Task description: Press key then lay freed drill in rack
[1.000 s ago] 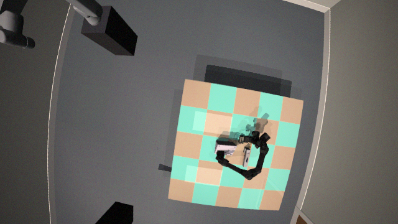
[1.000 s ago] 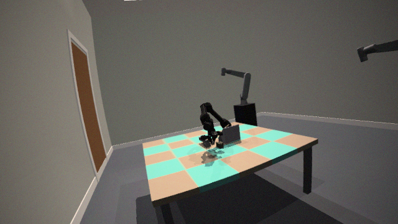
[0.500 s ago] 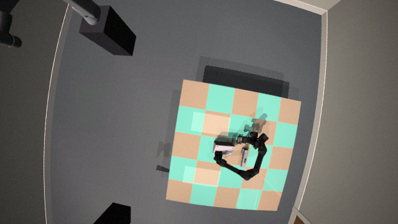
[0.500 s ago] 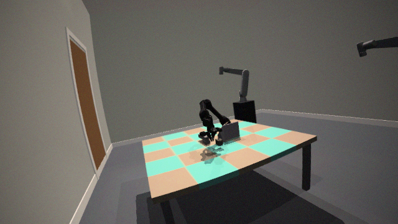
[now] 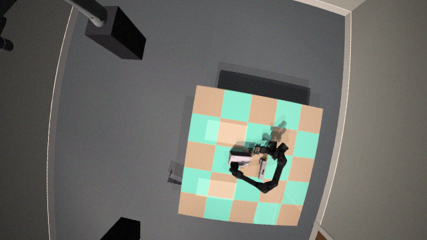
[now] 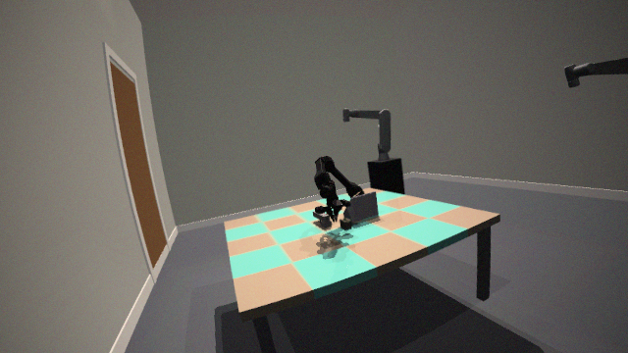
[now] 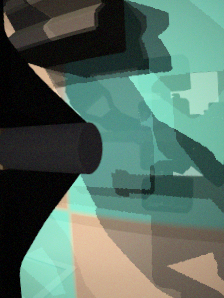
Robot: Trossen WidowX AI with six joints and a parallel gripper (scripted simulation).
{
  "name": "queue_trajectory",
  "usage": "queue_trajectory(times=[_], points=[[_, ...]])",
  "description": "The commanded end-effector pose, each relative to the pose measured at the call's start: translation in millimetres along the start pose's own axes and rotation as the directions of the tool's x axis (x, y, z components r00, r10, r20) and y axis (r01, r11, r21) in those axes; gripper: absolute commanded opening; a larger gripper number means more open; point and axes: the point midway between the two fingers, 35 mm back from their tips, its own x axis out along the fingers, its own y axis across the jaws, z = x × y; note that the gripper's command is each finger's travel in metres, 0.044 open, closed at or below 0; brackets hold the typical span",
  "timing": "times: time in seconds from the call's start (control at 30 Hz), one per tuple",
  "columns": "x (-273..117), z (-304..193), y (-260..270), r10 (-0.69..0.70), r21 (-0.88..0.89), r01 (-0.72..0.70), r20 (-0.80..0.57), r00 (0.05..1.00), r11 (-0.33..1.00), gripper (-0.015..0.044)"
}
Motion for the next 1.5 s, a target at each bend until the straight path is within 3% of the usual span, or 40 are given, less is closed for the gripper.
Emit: queue_trajectory(times=[0.0,1.47], points=[[-3,1,1,0.001,0.002,-0.001,0.004,1.000,1.000,0.0000],[1,12,61,0.003,0.000,-0.003,0.006,1.000,1.000,0.0000]])
